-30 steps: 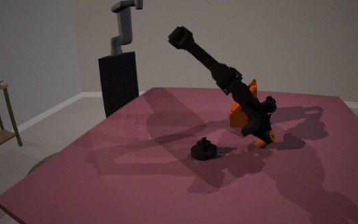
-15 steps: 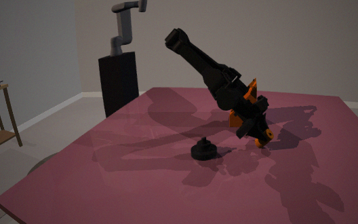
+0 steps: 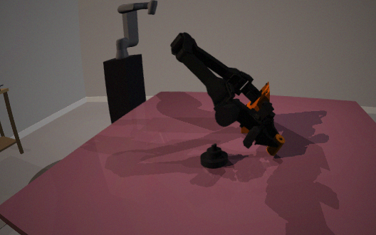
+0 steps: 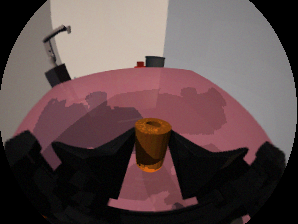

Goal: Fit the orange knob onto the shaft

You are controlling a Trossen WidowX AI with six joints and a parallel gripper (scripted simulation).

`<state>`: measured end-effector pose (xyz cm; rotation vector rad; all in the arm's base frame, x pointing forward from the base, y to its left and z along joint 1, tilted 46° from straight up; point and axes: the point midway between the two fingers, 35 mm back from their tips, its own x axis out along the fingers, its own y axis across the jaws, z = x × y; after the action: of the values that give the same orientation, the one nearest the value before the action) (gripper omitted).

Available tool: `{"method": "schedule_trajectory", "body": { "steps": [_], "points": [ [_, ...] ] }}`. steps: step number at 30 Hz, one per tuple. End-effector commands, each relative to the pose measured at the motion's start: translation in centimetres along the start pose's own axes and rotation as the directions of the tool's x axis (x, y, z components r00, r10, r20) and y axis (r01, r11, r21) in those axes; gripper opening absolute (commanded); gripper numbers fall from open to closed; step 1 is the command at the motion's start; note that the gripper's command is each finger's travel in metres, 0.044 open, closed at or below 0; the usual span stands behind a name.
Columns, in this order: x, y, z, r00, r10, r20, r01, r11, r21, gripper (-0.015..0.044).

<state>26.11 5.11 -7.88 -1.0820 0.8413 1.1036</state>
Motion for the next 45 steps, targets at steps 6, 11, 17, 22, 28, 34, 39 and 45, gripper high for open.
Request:
{"method": "schedule_trajectory", "body": {
  "steps": [6, 11, 17, 22, 28, 34, 39, 45],
  "points": [
    [-0.73, 0.09, -0.78, 0.990, -0.002, 0.144, 0.003, 1.000, -0.002, 0.0179],
    [-0.91, 0.08, -0.84, 0.990, -0.003, 0.141, 0.003, 1.000, -0.002, 0.0179],
    [-0.83, 0.00, -0.80, 0.990, -0.005, 0.140, 0.005, 1.000, 0.001, 0.0260],
    [-0.83, 0.00, -0.80, 0.990, -0.005, 0.140, 0.005, 1.000, 0.001, 0.0260],
    [-0.83, 0.00, -0.80, 0.990, -0.005, 0.140, 0.005, 1.000, 0.001, 0.0260],
    [-0.83, 0.00, -0.80, 0.990, -0.005, 0.140, 0.005, 1.000, 0.001, 0.0260],
    [-0.83, 0.00, -0.80, 0.990, -0.005, 0.140, 0.005, 1.000, 0.001, 0.0260],
    [-0.83, 0.00, -0.80, 0.990, -0.005, 0.140, 0.005, 1.000, 0.001, 0.0418]
  ]
}}
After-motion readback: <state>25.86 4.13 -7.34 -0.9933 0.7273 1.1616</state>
